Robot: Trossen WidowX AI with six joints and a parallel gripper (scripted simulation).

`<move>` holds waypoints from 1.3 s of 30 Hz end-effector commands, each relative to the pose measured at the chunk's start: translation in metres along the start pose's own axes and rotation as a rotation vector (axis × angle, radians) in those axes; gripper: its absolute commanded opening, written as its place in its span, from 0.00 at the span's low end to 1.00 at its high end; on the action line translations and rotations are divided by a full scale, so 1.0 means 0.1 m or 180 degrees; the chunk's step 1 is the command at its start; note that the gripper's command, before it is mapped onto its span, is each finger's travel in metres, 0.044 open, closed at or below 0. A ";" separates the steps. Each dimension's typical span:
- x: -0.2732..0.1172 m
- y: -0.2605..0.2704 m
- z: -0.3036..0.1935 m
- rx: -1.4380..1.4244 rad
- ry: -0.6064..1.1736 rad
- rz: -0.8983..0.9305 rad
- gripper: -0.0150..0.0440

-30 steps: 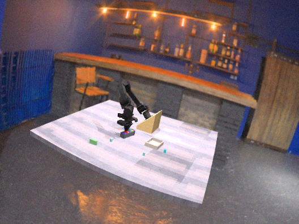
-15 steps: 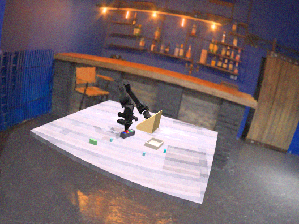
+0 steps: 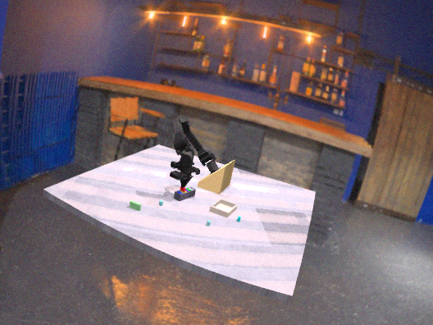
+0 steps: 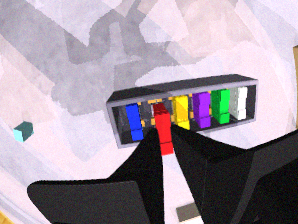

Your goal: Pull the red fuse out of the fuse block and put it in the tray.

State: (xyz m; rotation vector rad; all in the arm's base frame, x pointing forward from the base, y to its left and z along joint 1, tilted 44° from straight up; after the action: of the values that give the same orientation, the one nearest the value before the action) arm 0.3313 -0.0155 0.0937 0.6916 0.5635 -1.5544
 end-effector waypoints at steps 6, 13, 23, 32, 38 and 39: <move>-0.06 0.00 0.01 0.0025 0.0015 0.0007 0.25; -0.10 0.00 0.01 0.0023 0.0013 0.0007 0.25; -0.18 0.00 0.01 0.0021 0.0014 0.0007 0.25; -0.32 0.00 0.01 0.0020 0.0015 0.0006 0.25; -0.34 0.02 -0.09 0.0018 0.0027 0.0009 0.25; -0.35 0.03 -0.15 0.0017 0.0035 0.0011 0.25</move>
State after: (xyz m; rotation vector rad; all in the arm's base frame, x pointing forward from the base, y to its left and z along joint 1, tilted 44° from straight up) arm 0.3333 0.0089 0.1156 0.7000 0.5596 -1.5532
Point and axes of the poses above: the point midway between the two fingers, 35 mm back from their tips, its own x axis out along the fingers, its own y axis across the jaws, z = x × y, the point moved 6 cm from there along -x, back along the fingers, and after that the axes turned 12 degrees about -x, right-handed, at the moved point
